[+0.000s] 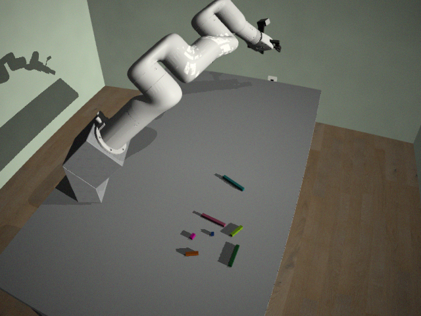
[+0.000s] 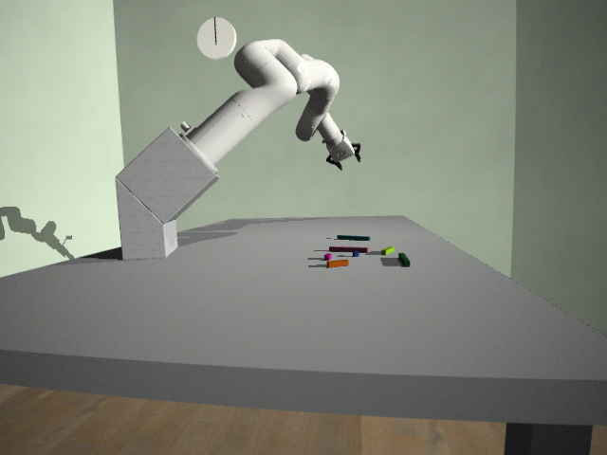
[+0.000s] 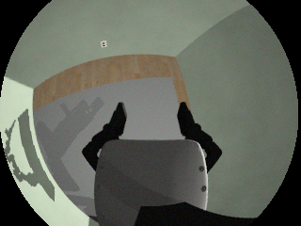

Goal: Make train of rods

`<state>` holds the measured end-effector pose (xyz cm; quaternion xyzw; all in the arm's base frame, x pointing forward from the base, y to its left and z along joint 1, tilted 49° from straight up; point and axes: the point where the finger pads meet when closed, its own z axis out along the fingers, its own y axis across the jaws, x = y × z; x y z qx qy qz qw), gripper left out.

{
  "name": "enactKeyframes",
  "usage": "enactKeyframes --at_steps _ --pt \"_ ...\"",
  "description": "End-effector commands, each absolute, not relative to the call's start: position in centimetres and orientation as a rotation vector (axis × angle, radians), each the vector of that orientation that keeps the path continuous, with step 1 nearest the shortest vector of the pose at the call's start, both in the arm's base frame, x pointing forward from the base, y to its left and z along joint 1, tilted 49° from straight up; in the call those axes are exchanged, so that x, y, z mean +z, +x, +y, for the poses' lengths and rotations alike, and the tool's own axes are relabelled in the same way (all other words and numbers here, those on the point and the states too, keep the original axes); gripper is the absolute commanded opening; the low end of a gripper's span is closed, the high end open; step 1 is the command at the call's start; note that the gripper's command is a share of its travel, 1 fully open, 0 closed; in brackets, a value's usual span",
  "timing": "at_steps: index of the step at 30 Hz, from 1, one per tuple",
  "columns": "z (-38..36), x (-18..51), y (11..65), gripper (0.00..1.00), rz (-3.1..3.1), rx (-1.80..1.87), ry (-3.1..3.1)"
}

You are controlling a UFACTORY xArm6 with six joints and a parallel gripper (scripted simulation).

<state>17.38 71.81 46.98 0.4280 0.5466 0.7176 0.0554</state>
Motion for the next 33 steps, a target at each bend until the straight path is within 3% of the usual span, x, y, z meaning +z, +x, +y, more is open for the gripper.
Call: enactKeyframes --at_steps 1,23,33 --pt "71.8 47.2 17.2 1.0 1.658 2.183 1.299" --pt "71.8 47.2 17.5 1.0 1.657 2.182 1.303" --pt "71.1 47.4 20.3 1.0 1.648 2.172 1.35"
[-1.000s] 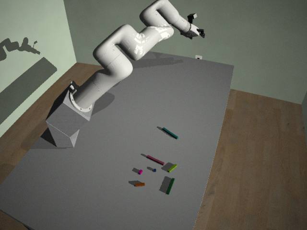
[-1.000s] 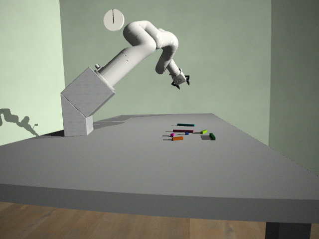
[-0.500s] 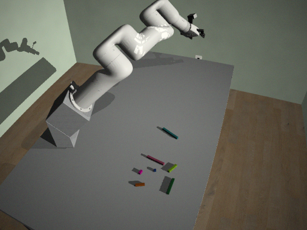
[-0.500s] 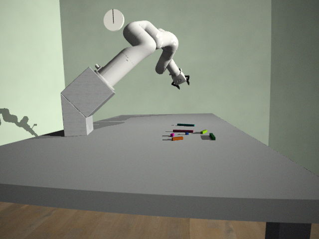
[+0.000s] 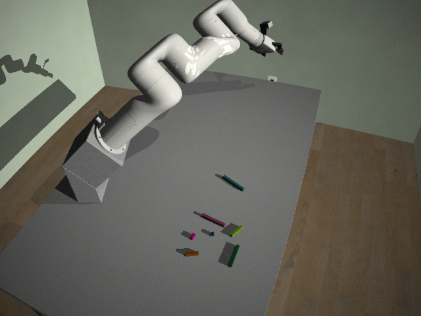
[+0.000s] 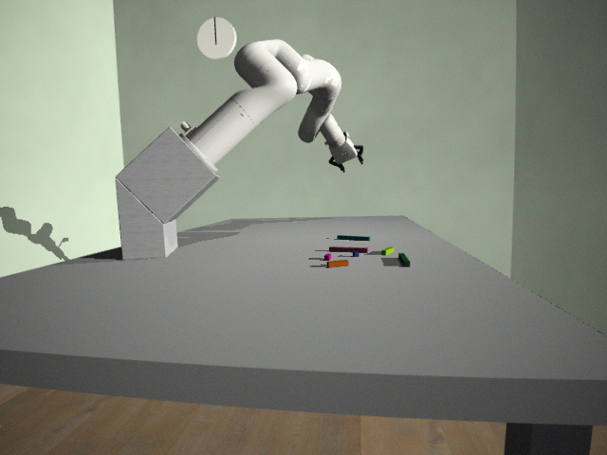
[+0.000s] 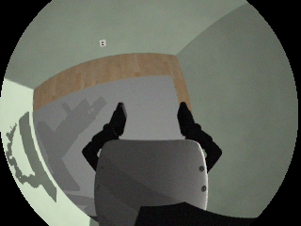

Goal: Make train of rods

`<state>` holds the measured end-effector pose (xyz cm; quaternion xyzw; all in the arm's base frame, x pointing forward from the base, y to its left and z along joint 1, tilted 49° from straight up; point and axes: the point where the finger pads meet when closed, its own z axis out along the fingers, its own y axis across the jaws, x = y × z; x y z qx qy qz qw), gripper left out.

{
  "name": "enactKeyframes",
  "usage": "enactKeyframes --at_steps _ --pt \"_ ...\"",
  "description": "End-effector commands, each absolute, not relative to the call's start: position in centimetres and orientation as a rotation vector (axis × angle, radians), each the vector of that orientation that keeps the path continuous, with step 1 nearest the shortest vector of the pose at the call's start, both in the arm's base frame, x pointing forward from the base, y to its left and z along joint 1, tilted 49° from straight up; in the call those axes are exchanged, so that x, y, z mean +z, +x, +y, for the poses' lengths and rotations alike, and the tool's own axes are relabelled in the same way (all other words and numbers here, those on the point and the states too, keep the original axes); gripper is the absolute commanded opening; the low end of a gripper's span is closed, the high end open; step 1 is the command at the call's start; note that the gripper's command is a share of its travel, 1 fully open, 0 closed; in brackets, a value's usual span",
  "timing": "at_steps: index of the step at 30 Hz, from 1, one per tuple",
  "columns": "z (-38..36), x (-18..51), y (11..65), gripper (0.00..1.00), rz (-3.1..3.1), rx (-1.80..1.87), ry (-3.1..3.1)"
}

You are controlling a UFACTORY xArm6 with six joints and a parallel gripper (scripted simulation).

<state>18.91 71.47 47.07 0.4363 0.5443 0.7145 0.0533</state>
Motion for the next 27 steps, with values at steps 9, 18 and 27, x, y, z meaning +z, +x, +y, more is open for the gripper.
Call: enactKeyframes --at_steps 9,18,27 --pt "69.4 47.8 26.0 1.0 1.623 2.152 1.45" --pt "67.4 48.1 30.6 1.0 1.596 2.136 1.536" --pt "63.9 48.4 36.9 1.0 1.547 2.114 1.663"
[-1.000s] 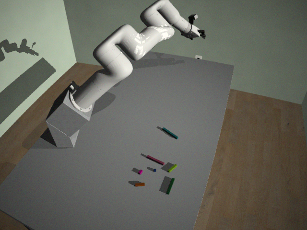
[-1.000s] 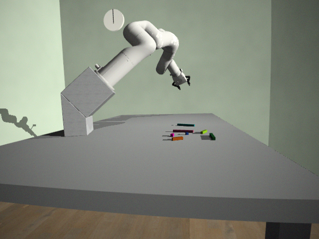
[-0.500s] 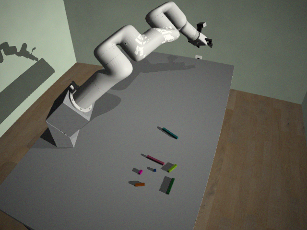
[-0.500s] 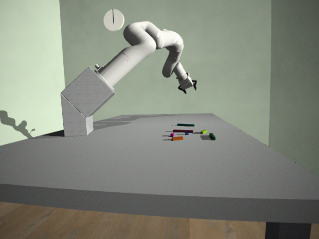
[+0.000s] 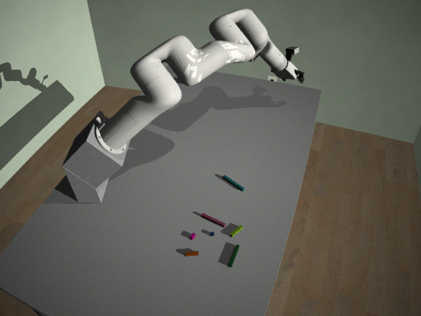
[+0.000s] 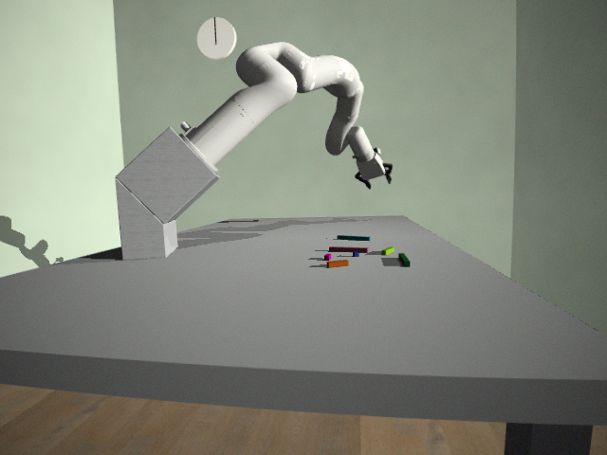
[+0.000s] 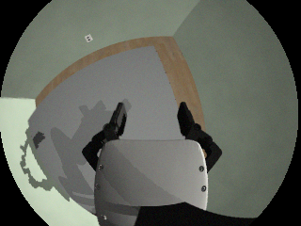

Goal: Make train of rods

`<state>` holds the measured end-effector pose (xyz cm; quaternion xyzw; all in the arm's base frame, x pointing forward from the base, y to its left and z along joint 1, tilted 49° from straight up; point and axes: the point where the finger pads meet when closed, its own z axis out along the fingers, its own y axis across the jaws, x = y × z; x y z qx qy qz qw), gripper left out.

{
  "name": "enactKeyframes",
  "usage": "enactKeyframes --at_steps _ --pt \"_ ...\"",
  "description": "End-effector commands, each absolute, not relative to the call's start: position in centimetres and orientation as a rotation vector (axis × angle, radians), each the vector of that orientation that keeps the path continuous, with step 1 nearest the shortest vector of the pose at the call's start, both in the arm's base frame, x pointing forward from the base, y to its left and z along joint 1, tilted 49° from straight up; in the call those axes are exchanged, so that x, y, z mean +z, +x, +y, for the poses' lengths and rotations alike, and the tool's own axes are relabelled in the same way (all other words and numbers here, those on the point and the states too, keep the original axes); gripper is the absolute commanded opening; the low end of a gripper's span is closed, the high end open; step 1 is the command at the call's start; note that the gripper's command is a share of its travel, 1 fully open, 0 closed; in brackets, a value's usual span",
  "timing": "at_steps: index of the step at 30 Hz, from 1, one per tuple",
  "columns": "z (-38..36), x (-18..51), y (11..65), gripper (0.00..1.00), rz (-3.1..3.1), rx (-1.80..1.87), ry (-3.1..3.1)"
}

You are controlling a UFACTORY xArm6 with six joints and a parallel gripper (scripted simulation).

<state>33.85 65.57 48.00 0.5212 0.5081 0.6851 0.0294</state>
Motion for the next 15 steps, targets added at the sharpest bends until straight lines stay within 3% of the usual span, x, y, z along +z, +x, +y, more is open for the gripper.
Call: enactKeyframes --at_steps 1,15 --pt "63.6 48.4 37.5 1.0 1.541 2.112 1.676" --pt "57.8 48.7 44.9 1.0 1.456 2.087 1.846"
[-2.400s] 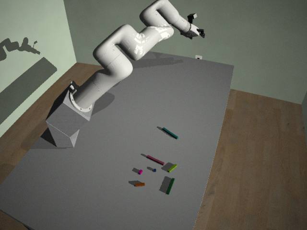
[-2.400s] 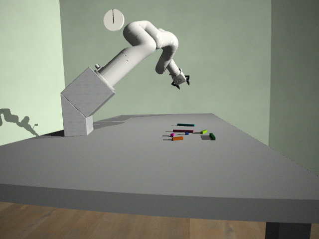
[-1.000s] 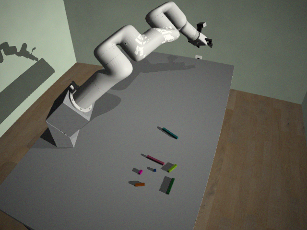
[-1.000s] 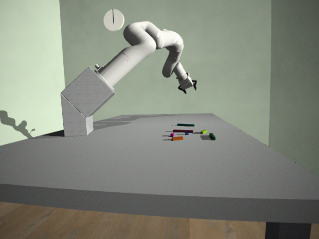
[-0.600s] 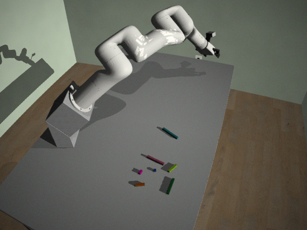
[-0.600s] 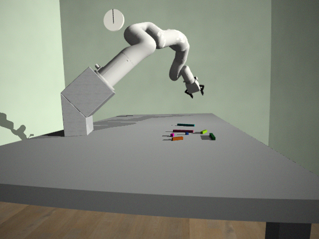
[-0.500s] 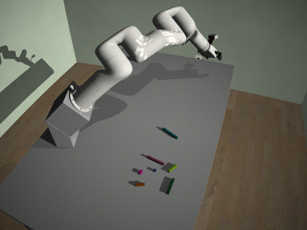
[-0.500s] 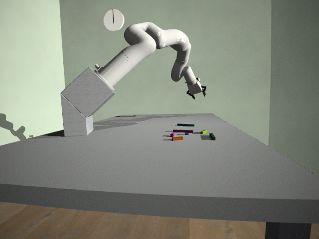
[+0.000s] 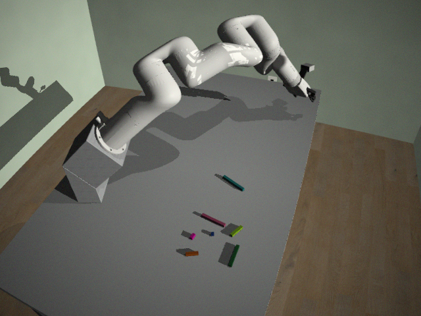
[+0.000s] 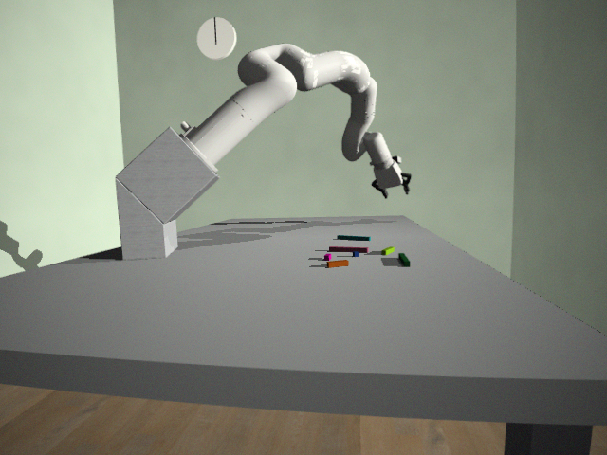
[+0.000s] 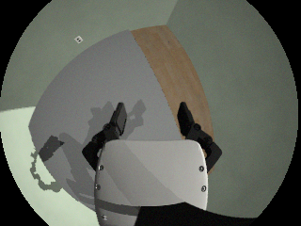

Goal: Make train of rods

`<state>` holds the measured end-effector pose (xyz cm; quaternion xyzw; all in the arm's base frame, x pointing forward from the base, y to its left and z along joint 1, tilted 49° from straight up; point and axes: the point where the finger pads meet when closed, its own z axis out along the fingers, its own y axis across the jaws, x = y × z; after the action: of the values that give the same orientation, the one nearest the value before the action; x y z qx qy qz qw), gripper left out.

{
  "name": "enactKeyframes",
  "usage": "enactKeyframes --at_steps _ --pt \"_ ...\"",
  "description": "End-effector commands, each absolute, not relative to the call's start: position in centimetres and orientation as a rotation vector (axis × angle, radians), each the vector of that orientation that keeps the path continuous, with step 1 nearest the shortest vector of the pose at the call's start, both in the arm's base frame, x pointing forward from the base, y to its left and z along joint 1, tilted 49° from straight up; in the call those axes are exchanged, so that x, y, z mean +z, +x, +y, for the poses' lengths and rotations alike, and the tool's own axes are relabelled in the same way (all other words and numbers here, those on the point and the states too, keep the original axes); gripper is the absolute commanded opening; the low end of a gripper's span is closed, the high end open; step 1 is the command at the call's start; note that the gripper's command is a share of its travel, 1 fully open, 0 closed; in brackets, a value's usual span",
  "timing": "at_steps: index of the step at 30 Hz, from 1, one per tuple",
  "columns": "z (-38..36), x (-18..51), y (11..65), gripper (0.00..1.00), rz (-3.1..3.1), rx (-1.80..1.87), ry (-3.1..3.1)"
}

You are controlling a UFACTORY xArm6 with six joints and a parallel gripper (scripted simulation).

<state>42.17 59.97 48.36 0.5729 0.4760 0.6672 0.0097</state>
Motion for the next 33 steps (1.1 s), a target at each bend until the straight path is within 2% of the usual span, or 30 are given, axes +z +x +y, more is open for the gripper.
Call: enactKeyframes --at_steps 1,33 --pt "57.3 48.7 45.4 1.0 1.449 2.086 1.859" --pt "39.8 49.0 57.6 1.0 1.149 2.048 2.252"
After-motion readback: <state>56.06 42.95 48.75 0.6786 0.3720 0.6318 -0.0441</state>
